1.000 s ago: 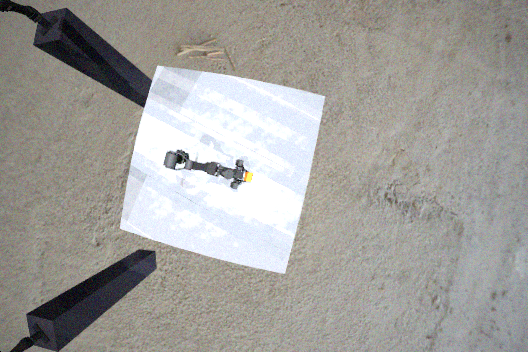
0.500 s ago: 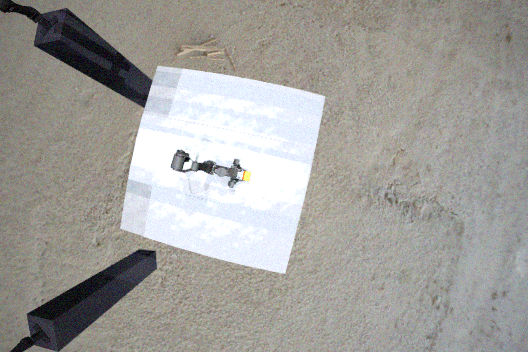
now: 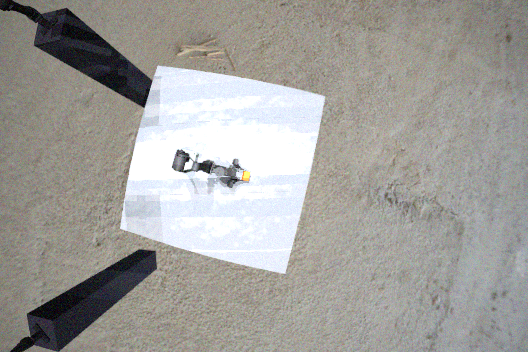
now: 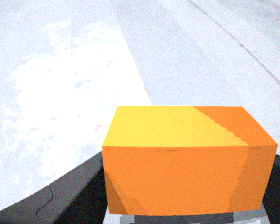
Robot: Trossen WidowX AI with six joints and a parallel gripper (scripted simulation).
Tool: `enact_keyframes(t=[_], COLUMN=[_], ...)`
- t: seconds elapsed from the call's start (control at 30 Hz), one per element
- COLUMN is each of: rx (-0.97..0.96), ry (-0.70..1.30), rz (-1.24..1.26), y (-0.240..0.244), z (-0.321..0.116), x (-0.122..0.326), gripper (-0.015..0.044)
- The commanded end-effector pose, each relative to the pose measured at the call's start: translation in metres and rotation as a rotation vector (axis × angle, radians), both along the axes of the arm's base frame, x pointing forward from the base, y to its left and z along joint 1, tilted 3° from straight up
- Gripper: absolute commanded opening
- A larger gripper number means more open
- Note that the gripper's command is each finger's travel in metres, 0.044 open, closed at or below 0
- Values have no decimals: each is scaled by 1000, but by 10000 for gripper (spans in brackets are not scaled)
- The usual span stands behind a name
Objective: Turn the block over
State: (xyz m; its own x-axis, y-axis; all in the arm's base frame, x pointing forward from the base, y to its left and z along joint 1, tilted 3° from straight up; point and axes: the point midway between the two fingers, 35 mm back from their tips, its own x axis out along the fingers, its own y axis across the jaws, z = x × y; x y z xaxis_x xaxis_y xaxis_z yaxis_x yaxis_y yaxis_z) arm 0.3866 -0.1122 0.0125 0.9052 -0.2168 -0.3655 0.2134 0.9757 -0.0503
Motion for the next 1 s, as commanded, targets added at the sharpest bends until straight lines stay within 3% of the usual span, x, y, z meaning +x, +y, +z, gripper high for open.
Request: enact_keyframes(t=[0.0, 0.07, 0.63, 0.97], rx=[-2, -2, -2, -2], ry=[-4, -4, -4, -4], rz=[5, 5, 5, 5], y=[1, 1, 1, 1], z=[1, 1, 1, 1], x=[0, 0, 0, 0], gripper=[0, 0, 440, 440])
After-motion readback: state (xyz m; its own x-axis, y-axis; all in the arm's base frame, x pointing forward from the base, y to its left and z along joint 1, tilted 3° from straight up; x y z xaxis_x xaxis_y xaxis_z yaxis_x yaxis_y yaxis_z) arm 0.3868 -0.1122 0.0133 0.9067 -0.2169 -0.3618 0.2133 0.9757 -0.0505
